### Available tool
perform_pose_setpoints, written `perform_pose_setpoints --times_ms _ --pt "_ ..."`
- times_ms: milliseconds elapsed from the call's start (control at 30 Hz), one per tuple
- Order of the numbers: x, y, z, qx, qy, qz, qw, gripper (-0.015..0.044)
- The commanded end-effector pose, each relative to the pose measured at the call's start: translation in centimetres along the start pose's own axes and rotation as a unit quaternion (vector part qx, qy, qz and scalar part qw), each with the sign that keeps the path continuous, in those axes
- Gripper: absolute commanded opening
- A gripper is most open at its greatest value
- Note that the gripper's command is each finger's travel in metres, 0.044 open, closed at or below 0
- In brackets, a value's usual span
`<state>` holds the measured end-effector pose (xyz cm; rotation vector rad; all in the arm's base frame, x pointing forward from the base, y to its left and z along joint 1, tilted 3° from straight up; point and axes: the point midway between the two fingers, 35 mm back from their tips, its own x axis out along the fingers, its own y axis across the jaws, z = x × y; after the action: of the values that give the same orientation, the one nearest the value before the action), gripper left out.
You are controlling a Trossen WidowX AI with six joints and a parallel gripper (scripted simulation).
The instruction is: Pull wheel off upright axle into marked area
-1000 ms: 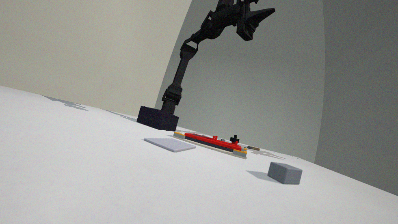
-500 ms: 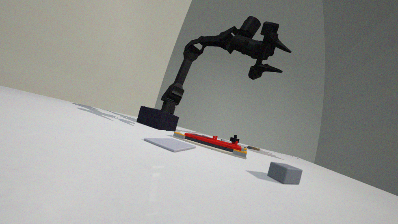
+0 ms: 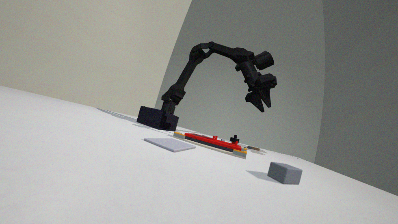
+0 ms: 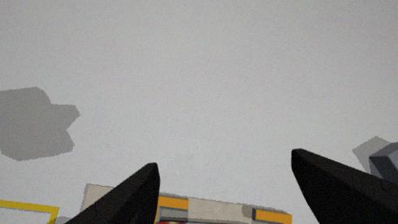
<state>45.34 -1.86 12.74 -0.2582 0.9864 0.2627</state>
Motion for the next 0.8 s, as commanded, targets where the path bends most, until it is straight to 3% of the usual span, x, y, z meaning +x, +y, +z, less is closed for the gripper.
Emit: perform_pose_setpoints --times_ms 0,333,767 --pt "1.3 4.0 -1.9 0.048 0.077 0.03 0.995 0.03" --pt "1.3 11.9 -6.8 0.135 0.26 0.039 0.955 0.03" --pt "1.3 11.3 -7.3 0.139 0.271 0.037 0.952 0.03"
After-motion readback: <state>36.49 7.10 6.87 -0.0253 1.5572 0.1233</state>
